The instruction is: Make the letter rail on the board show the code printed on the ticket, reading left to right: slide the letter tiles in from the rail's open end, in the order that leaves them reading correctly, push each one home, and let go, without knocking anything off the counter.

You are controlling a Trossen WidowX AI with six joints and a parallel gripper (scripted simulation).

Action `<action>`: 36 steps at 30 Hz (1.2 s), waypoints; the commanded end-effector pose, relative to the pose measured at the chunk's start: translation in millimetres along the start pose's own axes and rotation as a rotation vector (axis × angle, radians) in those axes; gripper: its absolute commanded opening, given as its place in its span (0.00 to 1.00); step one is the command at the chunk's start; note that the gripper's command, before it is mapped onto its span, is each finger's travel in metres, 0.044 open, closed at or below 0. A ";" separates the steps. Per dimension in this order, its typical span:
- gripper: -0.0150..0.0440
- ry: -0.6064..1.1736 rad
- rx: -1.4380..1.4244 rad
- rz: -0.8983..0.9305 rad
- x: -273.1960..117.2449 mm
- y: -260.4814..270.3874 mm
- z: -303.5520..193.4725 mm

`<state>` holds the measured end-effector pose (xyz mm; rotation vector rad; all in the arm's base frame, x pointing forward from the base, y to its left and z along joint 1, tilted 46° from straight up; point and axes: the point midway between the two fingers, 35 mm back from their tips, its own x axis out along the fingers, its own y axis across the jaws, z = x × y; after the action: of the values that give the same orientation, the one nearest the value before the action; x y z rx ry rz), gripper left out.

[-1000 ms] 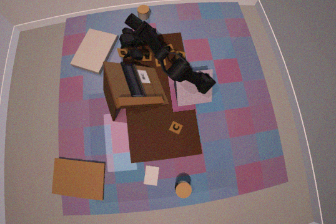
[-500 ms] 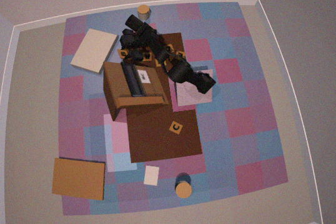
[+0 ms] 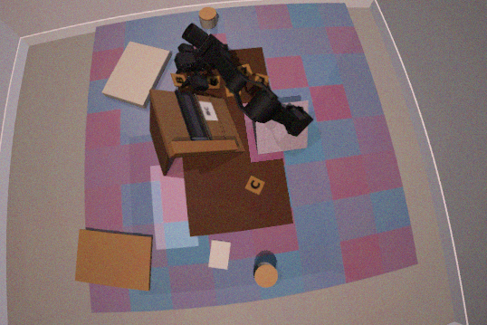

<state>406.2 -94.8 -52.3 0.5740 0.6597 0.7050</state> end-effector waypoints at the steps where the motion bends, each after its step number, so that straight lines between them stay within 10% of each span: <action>1: 0.25 0.002 0.009 0.000 0.3 2.9 -1.7; 36: 0.25 0.002 0.010 0.001 0.6 20.3 -2.2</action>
<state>399.0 -83.0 -40.3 0.5773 0.6580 0.7078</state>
